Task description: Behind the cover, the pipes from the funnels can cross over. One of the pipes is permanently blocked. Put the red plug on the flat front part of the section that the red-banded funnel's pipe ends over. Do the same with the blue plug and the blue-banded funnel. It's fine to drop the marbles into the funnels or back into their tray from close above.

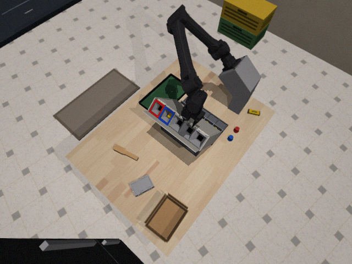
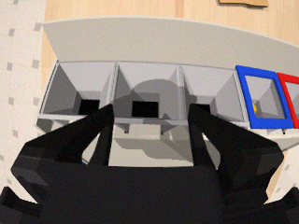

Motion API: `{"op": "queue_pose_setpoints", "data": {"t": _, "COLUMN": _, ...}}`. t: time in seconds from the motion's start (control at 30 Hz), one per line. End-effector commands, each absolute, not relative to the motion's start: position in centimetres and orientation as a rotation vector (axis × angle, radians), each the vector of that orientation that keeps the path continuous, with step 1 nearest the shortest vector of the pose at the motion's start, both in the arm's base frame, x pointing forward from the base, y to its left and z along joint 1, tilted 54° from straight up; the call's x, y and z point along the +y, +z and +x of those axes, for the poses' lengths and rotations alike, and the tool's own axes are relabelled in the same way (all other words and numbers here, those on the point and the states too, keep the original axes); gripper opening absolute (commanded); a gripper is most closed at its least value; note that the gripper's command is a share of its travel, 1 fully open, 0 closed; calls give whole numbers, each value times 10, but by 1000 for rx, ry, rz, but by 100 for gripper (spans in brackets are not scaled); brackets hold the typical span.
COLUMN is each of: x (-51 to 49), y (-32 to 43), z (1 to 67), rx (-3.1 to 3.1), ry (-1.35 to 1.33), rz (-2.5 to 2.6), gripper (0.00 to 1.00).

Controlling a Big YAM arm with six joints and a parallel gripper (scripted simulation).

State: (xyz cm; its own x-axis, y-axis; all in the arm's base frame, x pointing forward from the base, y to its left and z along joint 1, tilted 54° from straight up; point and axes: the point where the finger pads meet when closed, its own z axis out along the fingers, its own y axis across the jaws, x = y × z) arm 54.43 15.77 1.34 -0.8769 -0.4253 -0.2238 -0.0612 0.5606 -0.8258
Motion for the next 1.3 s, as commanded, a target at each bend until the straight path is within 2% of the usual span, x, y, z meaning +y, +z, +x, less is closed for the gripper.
{"op": "queue_pose_setpoints", "data": {"t": 0.0, "x": 180, "y": 26, "z": 557, "rx": 2372, "ry": -1214, "rz": -381, "gripper": 59}}
{"op": "queue_pose_setpoints", "data": {"t": 1.27, "x": 180, "y": 26, "z": 556, "rx": 2346, "ry": -1180, "rz": -351, "gripper": 59}}
